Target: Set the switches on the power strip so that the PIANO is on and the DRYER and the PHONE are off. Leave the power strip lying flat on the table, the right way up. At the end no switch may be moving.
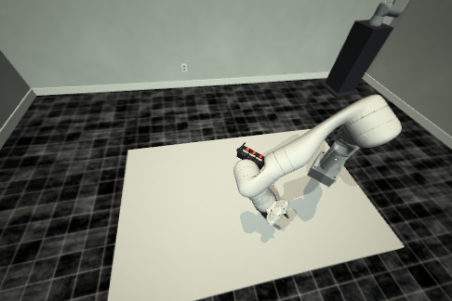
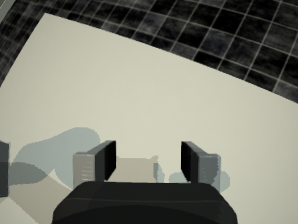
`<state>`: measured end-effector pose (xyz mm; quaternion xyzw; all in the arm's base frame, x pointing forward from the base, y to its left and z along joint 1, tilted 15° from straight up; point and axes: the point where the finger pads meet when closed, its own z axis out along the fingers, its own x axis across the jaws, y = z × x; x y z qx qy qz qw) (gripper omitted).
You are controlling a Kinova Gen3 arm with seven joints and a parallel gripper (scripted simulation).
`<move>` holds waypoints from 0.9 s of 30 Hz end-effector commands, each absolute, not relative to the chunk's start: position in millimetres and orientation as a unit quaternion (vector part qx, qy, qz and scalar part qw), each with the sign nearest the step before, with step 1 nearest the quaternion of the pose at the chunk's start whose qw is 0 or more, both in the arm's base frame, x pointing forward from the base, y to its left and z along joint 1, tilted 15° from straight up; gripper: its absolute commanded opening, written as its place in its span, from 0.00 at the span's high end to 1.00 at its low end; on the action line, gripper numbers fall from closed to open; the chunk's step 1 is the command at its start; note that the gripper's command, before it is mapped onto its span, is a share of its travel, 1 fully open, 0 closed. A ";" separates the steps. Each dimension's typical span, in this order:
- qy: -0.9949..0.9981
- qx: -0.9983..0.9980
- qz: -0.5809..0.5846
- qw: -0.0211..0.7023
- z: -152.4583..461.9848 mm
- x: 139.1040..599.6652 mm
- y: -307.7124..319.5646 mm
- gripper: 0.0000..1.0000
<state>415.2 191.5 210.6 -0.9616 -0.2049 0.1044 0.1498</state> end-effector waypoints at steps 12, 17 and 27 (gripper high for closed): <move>-0.076 -0.977 0.079 0.185 172.5 440.8 116.7 0.00; -0.044 -0.978 0.068 0.192 163.5 445.8 99.5 0.00; -0.012 -0.978 0.058 0.198 154.5 450.0 81.6 0.00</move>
